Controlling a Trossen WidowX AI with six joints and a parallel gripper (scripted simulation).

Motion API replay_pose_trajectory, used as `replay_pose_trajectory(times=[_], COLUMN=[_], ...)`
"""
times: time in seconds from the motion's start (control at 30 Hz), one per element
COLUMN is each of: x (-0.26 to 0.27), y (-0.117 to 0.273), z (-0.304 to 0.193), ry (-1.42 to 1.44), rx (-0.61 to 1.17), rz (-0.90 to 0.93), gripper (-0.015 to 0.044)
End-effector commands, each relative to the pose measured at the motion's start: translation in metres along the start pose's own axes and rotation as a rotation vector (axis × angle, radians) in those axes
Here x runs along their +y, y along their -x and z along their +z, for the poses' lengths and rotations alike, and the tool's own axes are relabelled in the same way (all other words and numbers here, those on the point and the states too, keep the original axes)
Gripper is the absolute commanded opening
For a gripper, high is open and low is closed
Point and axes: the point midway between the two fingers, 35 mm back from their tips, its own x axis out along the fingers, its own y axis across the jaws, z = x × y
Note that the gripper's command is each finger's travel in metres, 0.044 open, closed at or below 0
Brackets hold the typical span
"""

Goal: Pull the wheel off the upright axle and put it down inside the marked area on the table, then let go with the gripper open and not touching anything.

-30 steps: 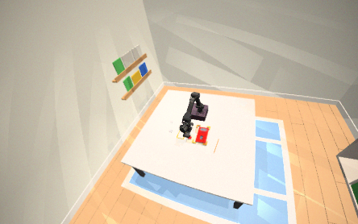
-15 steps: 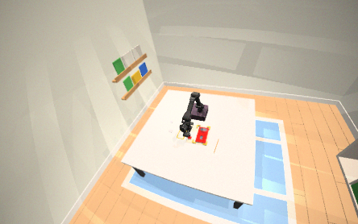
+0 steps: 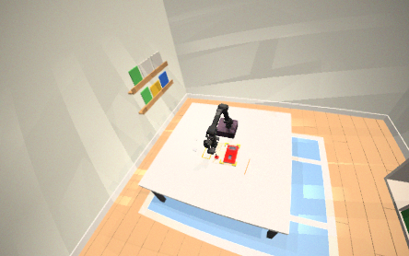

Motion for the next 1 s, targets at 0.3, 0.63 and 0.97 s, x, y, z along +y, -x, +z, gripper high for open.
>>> replay_pose_trajectory(times=[0.3, 0.63, 0.97], x=[-0.023, -0.044, -0.057], y=[0.003, 0.006, 0.003], z=[0.045, 0.076, 0.091], ry=[-0.001, 0.001, 0.001], rx=[-0.002, -0.005, -0.006], rz=[0.002, 0.001, 0.001], gripper=[0.0, 0.0, 0.0])
